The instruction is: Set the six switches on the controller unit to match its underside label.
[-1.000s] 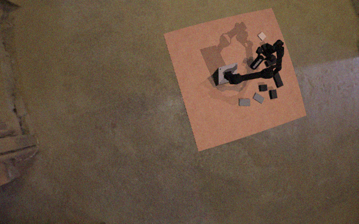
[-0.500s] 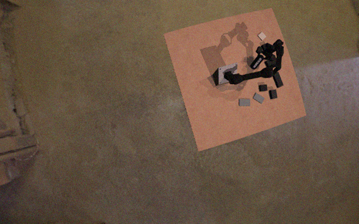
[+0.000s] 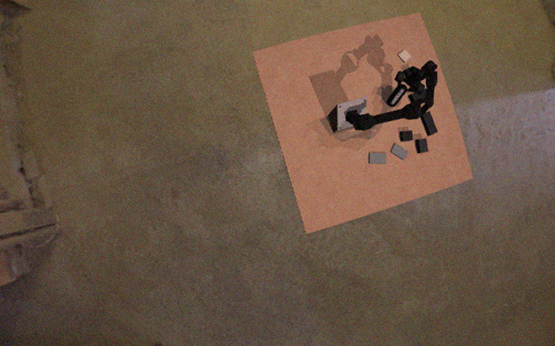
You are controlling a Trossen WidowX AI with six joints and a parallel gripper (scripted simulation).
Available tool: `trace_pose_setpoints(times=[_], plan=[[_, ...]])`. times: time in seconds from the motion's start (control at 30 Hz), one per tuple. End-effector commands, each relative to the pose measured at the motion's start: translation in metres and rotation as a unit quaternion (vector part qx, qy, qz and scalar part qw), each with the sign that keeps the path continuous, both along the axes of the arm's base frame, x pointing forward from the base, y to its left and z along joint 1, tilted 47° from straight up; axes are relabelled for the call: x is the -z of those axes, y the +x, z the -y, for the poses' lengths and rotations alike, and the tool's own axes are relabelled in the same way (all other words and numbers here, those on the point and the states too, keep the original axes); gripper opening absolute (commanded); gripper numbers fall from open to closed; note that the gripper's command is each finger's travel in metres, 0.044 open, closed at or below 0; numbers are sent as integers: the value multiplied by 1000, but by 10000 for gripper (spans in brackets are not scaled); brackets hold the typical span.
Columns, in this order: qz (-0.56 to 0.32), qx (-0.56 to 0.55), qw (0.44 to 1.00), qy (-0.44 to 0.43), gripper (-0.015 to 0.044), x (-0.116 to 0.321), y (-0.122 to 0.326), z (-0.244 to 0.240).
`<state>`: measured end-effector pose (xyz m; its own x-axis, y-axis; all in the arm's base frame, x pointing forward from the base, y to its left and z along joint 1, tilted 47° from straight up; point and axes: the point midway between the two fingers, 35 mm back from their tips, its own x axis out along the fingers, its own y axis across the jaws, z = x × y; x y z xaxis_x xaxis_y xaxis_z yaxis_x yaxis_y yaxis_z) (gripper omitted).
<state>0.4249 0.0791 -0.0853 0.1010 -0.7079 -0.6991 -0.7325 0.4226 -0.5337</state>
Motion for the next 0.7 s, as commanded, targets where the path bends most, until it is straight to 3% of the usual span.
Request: trace_pose_setpoints(times=[0.0, 0.67], plan=[[-9, 6, 1000, -6, 338, 8, 0, 9], [-9, 6, 1000, -7, 338, 21, 7, 14]])
